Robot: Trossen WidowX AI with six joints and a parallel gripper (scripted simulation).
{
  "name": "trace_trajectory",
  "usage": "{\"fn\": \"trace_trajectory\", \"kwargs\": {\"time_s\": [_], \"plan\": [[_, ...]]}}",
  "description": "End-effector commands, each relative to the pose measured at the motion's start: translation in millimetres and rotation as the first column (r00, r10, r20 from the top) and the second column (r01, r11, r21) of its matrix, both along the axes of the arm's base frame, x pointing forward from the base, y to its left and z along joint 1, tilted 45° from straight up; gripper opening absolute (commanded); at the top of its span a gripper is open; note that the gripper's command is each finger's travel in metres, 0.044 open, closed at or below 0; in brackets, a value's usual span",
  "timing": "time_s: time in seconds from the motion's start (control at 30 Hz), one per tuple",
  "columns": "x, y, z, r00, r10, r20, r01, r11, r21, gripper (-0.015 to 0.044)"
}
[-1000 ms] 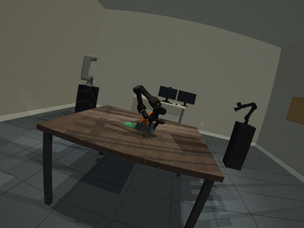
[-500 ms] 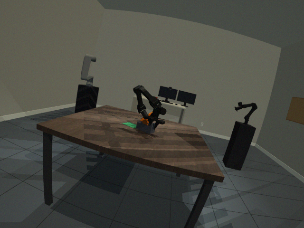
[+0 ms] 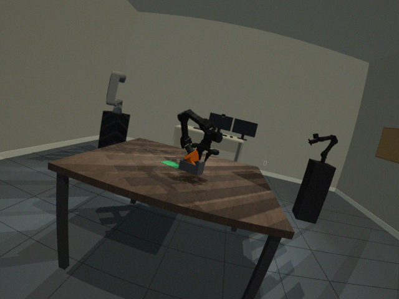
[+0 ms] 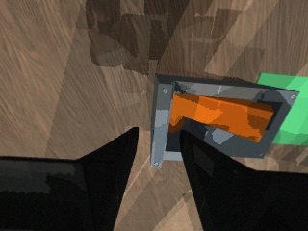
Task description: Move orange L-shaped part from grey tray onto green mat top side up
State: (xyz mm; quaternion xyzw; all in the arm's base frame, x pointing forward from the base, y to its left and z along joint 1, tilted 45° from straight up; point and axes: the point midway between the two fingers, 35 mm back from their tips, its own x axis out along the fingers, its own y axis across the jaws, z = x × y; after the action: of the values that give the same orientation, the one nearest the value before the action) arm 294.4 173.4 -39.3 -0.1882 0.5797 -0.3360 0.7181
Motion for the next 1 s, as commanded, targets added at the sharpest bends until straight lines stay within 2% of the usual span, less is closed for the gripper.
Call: {"fn": "trace_trajectory", "kwargs": {"time_s": [0.0, 0.97], "plan": [[-6.9, 26.8, 34.6, 1.000, 0.002, 0.015, -0.003, 1.000, 0.017, 0.0180], [-6.7, 30.8, 39.3, 1.000, 0.015, 0.023, -0.015, 1.000, 0.023, 0.0180]]}}
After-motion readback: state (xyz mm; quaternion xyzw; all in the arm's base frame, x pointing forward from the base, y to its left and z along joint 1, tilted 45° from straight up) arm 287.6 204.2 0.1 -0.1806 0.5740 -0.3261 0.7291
